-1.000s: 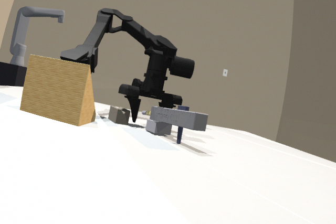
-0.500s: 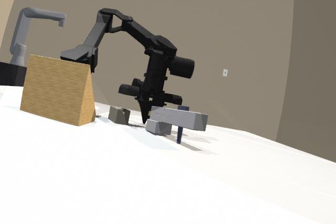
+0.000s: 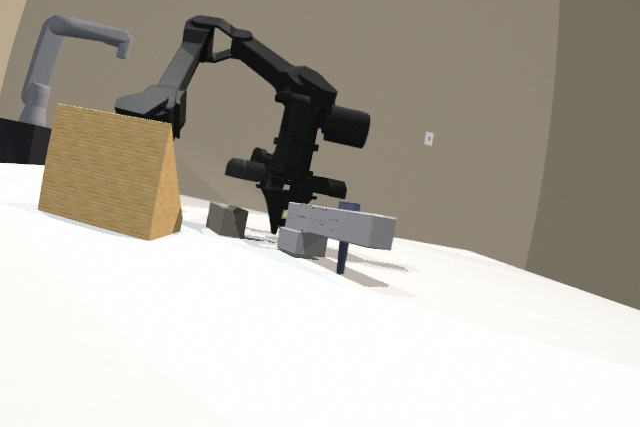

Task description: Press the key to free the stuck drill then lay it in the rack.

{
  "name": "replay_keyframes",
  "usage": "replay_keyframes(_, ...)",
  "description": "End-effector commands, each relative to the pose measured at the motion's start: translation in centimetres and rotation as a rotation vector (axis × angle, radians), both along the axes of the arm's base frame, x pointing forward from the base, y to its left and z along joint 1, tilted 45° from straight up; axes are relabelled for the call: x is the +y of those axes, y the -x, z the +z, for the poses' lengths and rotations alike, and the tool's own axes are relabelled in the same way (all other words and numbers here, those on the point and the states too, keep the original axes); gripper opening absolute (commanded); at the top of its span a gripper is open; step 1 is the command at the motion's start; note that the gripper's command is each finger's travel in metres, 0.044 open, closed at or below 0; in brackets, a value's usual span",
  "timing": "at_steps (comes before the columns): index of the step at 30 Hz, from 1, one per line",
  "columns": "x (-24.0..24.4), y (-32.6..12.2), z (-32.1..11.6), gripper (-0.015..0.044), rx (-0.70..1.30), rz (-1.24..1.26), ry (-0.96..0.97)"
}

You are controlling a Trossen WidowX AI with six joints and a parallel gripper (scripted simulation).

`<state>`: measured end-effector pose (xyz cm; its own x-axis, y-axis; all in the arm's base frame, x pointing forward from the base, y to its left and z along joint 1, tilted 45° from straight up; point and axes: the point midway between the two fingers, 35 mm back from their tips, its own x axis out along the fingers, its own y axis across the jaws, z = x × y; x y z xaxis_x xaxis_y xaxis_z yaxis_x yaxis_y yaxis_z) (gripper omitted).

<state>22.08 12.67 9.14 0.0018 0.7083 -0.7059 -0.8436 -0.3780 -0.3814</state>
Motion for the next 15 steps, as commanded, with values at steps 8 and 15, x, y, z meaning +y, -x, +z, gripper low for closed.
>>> replay_keyframes(8, 0.4, 0.4, 0.4, 0.0000, 0.002, -0.002, 0.005)
replay_keyframes(15, 1.2, 1.0, 1.0, 0.0000, 0.002, -0.002, 0.005)
